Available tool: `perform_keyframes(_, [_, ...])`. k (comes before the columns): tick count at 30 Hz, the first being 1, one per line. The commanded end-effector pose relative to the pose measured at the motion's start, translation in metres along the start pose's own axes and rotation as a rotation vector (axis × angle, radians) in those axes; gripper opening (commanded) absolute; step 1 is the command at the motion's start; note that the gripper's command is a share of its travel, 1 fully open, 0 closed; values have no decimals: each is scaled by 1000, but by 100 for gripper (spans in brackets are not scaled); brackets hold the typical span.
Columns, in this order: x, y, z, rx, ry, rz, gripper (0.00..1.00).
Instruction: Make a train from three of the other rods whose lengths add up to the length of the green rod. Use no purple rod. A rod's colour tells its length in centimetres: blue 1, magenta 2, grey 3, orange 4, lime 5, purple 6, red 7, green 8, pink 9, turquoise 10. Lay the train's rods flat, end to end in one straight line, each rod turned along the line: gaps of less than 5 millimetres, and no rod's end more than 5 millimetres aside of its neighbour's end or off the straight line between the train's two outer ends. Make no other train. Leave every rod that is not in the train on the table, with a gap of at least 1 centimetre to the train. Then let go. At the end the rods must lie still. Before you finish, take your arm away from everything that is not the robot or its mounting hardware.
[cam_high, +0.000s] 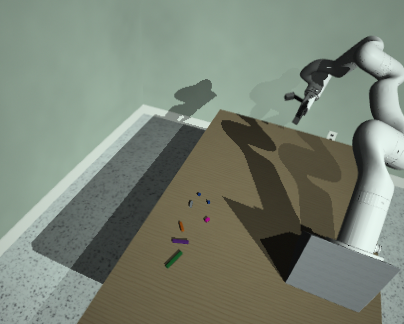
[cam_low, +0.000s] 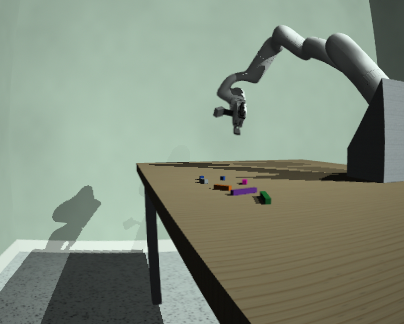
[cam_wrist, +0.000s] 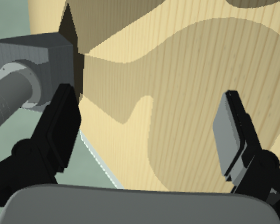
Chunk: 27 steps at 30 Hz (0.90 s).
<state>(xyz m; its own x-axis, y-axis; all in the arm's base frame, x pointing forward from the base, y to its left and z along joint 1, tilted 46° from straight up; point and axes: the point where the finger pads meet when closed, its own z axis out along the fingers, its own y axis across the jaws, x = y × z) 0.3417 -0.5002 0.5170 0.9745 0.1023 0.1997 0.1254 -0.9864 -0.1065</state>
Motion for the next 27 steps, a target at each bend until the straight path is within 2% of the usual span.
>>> perform_keyframes(1, [31, -11, 25, 1, -22, 18, 100])
perform_keyframes(13, [85, -44, 76, 3, -63, 46, 100])
perform_keyframes(15, [85, -44, 76, 3, -63, 46, 100])
perform_keyframes(16, [98, -54, 88, 2, -73, 52, 100])
perform_keyframes(27, [140, -92, 132, -6, -105, 72, 100])
